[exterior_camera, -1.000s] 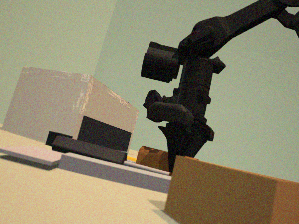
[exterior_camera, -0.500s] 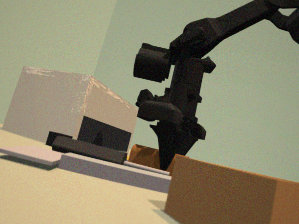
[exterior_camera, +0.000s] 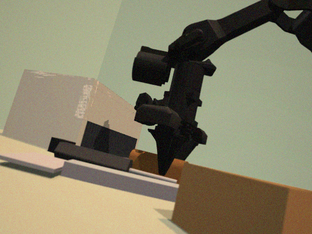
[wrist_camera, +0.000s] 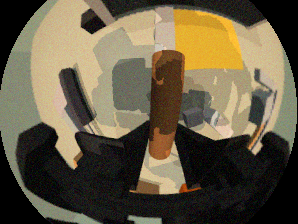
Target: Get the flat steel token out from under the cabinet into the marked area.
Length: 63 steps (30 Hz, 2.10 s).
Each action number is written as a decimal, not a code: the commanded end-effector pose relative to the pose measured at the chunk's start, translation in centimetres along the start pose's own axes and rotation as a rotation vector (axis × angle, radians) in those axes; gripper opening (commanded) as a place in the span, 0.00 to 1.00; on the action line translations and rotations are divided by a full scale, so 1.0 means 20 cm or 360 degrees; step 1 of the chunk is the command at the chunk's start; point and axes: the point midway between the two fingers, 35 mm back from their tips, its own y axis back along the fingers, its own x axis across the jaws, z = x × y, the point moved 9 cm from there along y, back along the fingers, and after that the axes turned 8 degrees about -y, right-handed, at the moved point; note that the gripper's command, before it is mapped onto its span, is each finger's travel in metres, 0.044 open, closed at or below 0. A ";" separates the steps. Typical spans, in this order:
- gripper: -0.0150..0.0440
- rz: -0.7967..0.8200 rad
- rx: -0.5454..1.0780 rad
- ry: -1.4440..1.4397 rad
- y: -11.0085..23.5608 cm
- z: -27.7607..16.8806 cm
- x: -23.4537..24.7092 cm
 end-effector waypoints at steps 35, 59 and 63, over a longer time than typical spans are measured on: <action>0.25 0.0005 -0.0009 0.0006 0.01 0.20 0.02; 0.25 0.0004 -0.0012 0.0006 0.00 0.30 0.02; 0.25 0.0003 -0.0012 0.0006 0.00 0.31 -0.02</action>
